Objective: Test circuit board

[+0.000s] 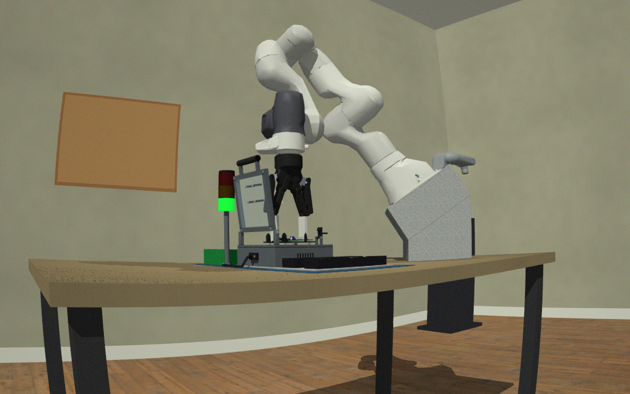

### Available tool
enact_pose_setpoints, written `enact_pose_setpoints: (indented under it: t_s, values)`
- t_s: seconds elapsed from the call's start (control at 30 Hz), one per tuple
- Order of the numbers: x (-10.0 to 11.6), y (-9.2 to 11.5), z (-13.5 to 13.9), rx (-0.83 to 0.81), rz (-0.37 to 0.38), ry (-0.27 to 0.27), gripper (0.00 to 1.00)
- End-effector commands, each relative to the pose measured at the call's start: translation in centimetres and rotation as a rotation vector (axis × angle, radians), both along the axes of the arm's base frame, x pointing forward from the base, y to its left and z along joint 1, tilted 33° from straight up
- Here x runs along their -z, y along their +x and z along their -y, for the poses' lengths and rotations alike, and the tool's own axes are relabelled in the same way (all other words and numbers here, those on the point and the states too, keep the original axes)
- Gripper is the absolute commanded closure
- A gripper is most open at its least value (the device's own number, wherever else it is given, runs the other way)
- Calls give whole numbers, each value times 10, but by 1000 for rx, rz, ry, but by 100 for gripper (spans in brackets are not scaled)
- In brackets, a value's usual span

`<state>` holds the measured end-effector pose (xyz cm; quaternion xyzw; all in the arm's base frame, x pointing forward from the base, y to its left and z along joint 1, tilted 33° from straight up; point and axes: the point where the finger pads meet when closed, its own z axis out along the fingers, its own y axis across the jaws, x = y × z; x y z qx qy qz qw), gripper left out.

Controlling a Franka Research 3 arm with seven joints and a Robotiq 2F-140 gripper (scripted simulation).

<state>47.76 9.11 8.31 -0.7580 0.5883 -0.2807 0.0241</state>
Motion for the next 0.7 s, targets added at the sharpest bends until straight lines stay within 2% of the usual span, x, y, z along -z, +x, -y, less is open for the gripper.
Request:
enact_pose_setpoints:
  t_s: [0.0, 0.17, 0.2, 0.63, 0.67]
  values:
    - [0, 1, 0, 11, 5, 9, 42]
    - [0, 1, 0, 11, 5, 9, 42]
    - [0, 1, 0, 11, 5, 9, 46]
    - [0, 1, 0, 11, 5, 9, 46]
    - [0, 1, 0, 11, 5, 9, 49]
